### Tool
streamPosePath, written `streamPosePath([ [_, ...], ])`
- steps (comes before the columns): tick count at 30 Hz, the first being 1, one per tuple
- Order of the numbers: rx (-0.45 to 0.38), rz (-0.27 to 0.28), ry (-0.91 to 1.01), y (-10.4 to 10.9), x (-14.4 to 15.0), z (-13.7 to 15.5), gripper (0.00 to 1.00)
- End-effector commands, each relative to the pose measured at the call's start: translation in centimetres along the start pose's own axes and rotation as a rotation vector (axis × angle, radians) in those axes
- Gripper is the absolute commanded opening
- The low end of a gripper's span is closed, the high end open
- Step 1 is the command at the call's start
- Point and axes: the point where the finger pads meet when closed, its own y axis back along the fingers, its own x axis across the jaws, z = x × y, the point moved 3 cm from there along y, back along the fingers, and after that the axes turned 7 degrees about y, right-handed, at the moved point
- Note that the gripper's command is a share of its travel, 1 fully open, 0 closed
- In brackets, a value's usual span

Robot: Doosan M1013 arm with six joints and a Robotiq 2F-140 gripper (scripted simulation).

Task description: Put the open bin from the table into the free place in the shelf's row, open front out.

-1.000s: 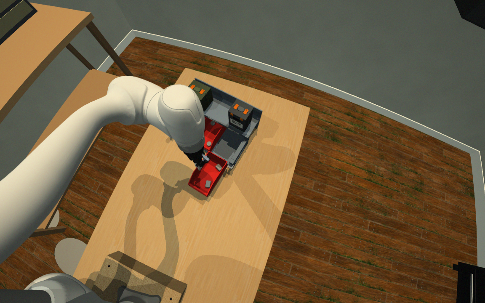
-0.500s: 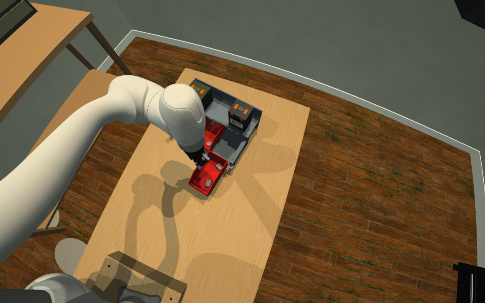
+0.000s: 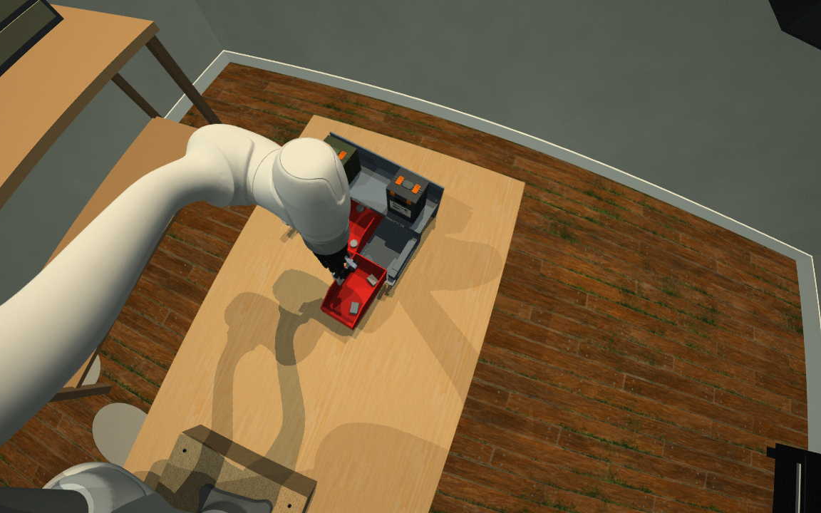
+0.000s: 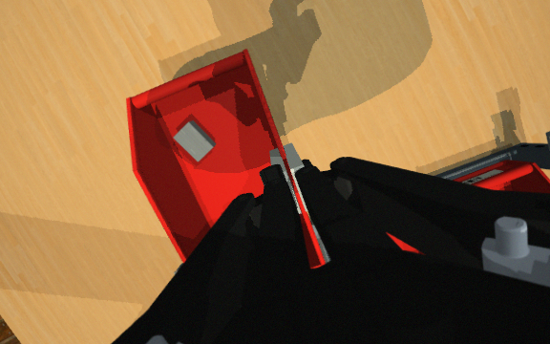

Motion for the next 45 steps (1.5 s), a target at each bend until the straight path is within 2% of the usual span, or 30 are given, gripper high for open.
streamPosePath([
  [1,0.000,0.000,0.000,0.0,0.0,0.2,0.00],
  [45,0.000,0.000,0.000,0.7,-0.5,4.4,0.00],
])
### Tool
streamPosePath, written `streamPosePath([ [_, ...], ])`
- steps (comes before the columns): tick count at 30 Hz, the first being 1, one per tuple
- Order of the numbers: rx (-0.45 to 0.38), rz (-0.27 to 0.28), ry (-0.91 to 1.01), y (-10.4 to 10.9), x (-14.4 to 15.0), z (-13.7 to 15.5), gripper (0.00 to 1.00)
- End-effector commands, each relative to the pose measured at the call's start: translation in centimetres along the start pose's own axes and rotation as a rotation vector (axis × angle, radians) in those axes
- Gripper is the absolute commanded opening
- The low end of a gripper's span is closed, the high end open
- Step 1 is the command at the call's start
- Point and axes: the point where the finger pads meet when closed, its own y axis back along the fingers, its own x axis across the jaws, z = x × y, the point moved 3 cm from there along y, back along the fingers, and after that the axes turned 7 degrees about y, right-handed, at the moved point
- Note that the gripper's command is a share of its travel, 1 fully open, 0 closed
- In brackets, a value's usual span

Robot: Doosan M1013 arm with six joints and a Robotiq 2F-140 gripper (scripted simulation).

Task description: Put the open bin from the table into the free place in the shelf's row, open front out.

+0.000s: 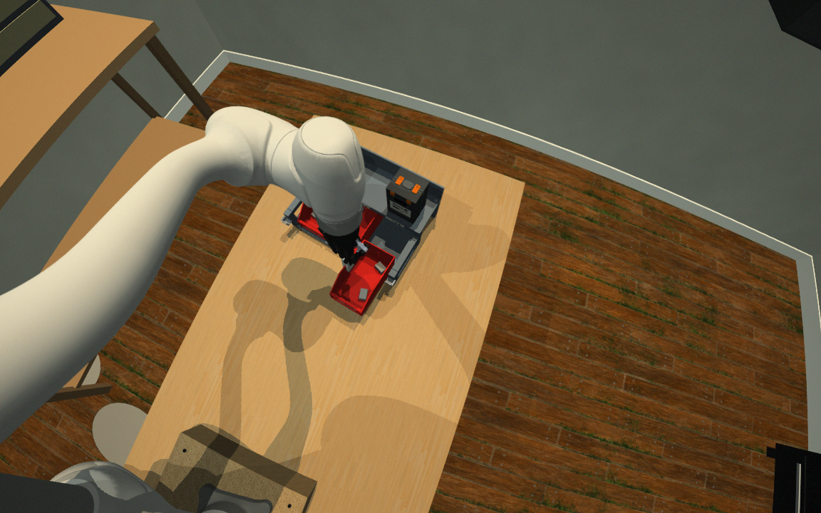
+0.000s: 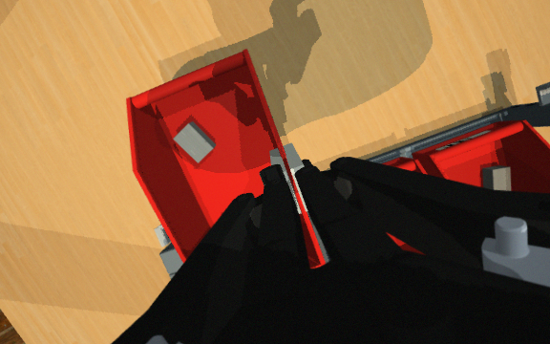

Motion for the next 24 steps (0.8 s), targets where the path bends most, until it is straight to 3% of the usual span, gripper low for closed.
streamPosePath([
  [1,0.000,0.000,0.000,0.1,0.0,0.2,0.00],
  [24,0.000,0.000,0.000,0.4,-0.3,2.4,0.00],
])
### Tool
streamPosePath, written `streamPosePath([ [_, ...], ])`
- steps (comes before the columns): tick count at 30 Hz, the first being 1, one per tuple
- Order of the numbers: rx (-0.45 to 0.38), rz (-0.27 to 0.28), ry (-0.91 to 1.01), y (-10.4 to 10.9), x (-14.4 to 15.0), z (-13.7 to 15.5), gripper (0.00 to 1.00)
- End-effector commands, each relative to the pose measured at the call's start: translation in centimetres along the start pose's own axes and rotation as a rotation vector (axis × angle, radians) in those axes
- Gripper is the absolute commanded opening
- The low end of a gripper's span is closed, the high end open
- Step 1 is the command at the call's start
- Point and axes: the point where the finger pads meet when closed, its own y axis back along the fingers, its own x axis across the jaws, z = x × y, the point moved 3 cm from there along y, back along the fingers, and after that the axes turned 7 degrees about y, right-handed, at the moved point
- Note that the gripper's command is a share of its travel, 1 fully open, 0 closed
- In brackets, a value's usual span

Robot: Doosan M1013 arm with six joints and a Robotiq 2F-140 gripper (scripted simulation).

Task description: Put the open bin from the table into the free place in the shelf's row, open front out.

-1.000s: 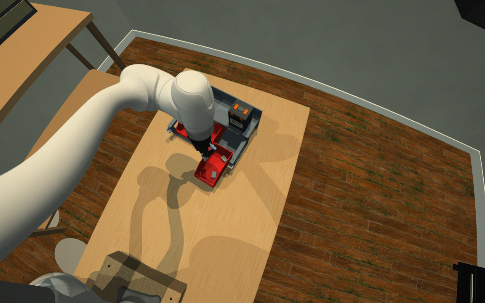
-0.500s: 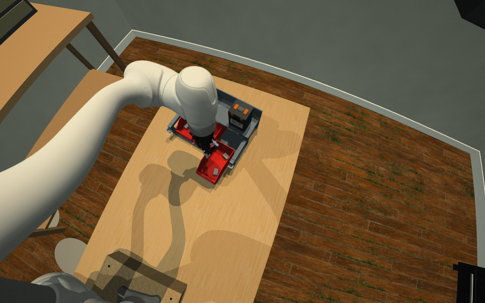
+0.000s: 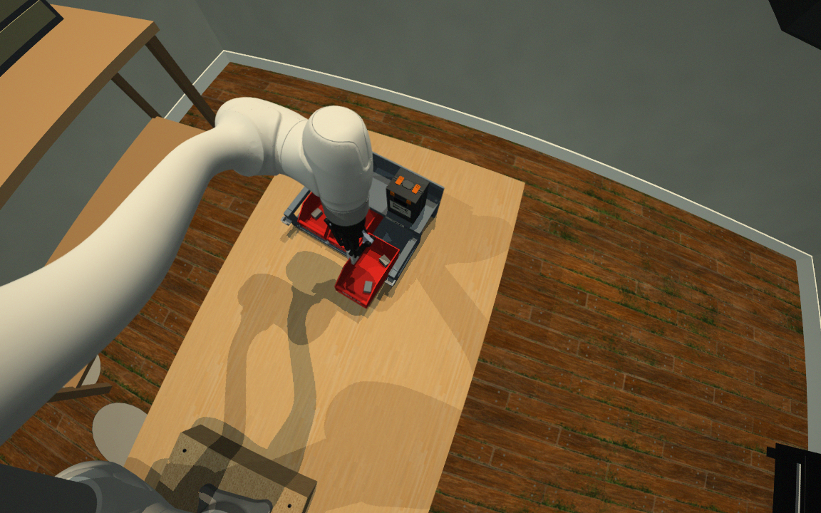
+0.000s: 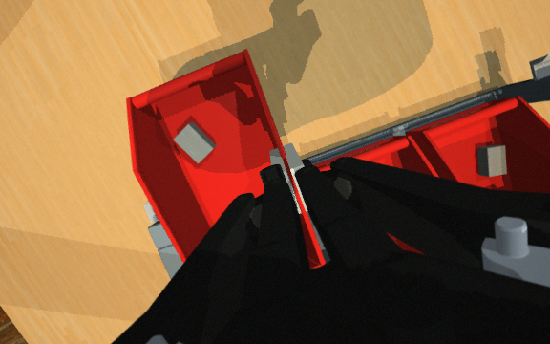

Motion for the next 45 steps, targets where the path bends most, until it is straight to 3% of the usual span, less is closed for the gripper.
streamPosePath([
  [1,0.000,0.000,0.000,0.1,0.0,0.2,0.00],
  [45,0.000,0.000,0.000,0.3,-0.2,1.7,0.00],
])
